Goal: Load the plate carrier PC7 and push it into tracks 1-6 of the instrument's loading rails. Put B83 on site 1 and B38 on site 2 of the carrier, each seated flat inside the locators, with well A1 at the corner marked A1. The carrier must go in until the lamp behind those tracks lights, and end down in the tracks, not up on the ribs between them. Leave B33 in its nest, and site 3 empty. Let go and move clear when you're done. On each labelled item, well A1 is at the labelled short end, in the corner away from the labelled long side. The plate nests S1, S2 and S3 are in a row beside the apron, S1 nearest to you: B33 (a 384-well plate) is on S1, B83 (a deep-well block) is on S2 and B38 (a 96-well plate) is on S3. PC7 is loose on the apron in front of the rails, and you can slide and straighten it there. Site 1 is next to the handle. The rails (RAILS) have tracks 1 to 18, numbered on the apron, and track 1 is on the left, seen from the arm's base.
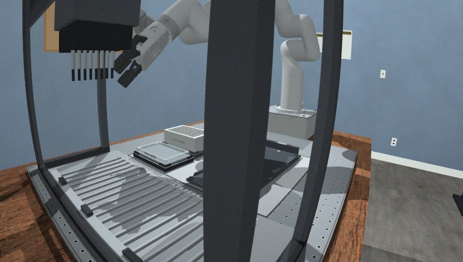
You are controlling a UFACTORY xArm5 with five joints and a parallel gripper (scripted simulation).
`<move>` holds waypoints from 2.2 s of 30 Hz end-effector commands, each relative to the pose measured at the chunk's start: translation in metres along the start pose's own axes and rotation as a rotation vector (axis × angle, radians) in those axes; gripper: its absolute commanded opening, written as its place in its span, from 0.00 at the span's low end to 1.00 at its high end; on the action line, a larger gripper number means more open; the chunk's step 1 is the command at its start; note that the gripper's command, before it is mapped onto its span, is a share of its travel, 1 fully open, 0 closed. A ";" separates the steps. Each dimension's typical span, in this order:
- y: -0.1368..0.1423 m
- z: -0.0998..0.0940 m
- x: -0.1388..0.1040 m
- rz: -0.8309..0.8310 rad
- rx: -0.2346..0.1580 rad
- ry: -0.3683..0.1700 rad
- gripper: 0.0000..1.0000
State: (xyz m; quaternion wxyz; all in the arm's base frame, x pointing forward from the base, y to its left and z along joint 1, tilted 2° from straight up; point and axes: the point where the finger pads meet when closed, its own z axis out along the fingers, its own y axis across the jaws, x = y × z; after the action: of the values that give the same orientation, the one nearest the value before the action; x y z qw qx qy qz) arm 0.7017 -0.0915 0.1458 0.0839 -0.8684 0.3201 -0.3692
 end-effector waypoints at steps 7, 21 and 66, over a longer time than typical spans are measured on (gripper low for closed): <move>-0.001 -0.001 0.002 0.000 0.003 0.004 1.00; -0.006 -0.020 -0.004 -0.067 -0.028 -0.062 1.00; 0.001 -0.168 -0.082 -0.450 -0.152 -0.492 1.00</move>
State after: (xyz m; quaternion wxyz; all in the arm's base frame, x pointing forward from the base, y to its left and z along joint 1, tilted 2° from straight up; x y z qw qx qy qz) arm 0.5545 -0.0296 0.2114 0.0139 -0.9777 0.1397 -0.1564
